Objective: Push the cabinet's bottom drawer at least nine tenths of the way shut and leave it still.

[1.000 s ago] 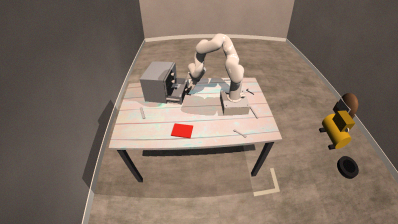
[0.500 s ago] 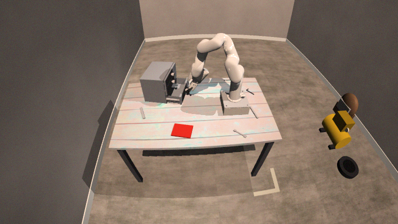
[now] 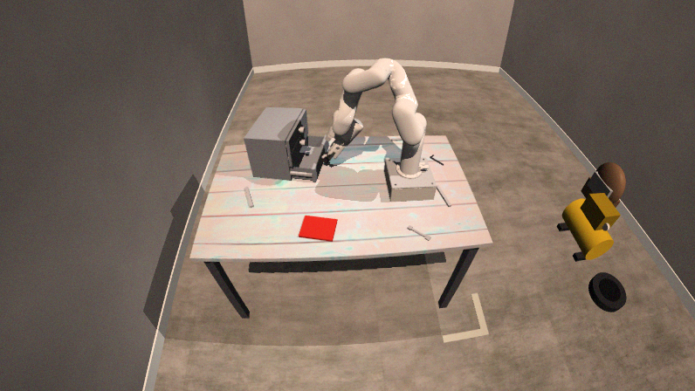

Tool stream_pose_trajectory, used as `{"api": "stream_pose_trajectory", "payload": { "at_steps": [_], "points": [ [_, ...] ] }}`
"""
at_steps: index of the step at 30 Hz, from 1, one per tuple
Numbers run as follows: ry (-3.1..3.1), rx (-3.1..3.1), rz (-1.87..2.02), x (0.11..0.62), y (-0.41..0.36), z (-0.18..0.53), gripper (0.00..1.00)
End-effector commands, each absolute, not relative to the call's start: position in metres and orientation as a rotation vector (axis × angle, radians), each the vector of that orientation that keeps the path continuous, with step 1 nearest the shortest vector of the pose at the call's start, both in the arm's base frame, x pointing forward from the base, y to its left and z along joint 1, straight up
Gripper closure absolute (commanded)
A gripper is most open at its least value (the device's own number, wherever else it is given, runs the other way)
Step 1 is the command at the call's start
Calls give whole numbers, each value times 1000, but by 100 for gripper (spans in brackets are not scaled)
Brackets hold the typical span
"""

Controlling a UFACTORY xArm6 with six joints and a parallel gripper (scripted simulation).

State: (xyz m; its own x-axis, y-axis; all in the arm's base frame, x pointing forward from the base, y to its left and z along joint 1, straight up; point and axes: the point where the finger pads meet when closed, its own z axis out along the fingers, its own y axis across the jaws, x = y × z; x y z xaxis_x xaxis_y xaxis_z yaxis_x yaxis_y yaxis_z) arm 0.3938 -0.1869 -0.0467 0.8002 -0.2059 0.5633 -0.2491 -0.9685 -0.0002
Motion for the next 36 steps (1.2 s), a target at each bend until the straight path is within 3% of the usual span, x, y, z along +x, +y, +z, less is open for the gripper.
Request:
{"api": "stream_pose_trajectory", "payload": {
  "at_steps": [1,36],
  "points": [
    [-367,2907,905,403,-189,-45,100],
    [-367,2907,905,497,-214,-46,100]
  ]
}}
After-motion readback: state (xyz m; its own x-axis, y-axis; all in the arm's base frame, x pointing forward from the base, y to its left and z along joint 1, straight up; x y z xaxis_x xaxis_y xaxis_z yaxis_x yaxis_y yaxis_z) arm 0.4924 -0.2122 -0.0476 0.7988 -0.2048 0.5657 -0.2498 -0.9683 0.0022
